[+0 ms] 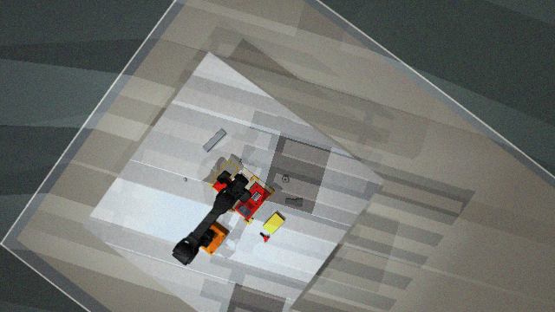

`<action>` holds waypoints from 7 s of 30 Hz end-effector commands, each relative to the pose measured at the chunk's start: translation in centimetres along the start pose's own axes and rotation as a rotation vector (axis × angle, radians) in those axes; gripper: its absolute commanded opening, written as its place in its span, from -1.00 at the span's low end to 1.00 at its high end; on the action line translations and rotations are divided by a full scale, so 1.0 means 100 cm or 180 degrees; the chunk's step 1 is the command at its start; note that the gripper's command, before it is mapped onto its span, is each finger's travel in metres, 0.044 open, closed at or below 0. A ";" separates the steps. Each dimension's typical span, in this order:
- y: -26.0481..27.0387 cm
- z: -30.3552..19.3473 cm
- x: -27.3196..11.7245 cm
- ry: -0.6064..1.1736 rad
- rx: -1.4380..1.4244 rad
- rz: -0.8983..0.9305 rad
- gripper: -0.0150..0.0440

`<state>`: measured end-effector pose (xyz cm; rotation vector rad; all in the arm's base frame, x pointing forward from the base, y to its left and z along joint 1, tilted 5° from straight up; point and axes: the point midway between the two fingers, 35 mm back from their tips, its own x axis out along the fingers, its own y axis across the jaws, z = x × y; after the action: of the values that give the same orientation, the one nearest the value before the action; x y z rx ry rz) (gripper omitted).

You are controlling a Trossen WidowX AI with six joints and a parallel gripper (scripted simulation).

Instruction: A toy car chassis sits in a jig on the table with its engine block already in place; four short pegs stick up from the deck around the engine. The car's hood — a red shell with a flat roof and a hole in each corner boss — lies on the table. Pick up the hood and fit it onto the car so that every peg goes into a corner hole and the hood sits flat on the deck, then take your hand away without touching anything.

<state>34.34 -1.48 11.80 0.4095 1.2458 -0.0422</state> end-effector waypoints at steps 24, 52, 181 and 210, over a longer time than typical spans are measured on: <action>0.045 -0.103 0.048 0.0597 -0.0239 -0.0654 1.00; 0.043 -0.106 0.068 0.0597 -0.0239 -0.0654 1.00; 0.056 -0.097 0.018 0.0596 -0.0254 -0.0630 -0.49; -0.009 -0.042 0.011 0.0599 -0.0275 -0.0659 -0.49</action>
<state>30.35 0.01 9.38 0.2133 1.4664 -0.1360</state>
